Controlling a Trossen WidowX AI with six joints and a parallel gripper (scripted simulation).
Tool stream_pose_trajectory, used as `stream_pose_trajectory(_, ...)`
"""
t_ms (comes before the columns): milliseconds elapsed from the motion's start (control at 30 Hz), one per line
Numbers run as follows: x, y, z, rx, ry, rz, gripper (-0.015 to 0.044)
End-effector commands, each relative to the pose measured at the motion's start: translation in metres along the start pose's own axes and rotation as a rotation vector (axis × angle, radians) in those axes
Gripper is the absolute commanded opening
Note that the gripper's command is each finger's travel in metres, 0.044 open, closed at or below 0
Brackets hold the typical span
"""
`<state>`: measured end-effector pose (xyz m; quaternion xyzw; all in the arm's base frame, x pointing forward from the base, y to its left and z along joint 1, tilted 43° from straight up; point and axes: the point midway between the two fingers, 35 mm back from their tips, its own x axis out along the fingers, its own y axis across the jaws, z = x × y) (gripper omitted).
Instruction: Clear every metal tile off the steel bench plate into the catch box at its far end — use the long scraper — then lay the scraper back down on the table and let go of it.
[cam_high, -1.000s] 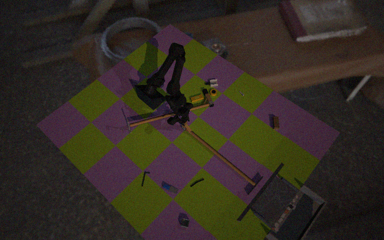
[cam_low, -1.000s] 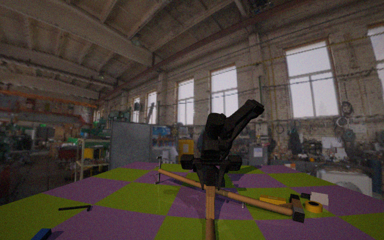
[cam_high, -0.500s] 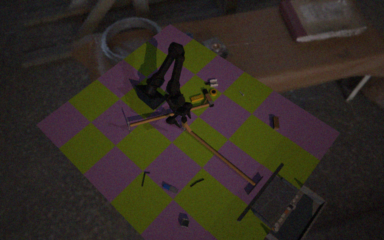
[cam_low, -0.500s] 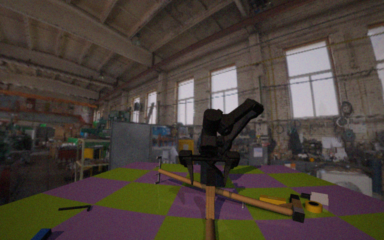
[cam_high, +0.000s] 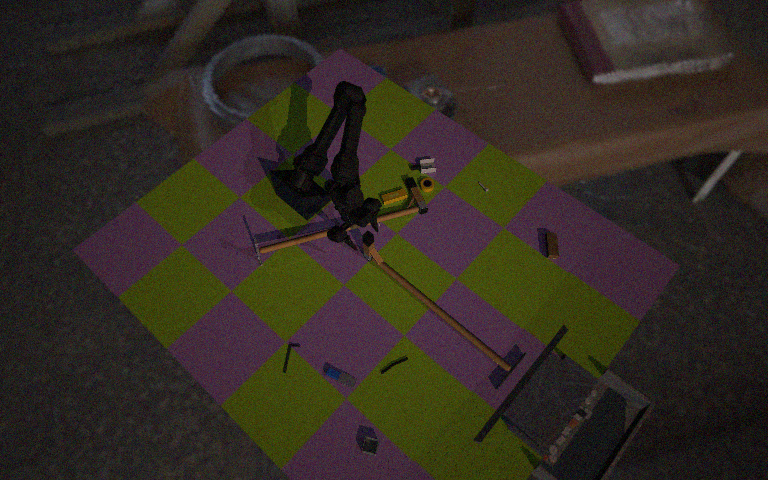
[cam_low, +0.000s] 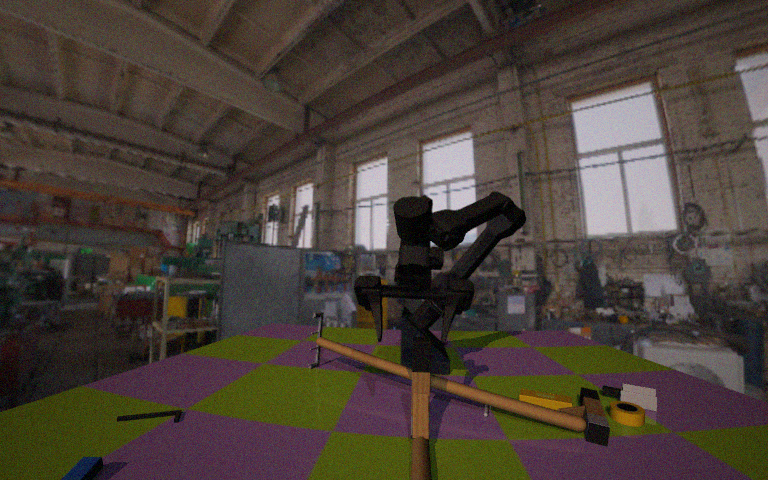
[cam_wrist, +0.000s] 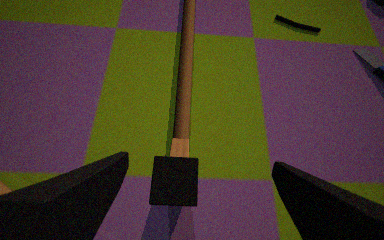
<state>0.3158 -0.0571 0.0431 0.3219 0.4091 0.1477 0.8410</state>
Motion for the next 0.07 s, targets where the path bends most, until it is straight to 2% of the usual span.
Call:
stream_pose_trajectory(0, -0.0099, 0.0006, 0.0046, -0.010, -0.002, 0.004, 0.0440)
stream_pose_trajectory(33, -0.0125, 0.0004, 0.0055, -0.010, -0.002, 0.003, 0.0440)
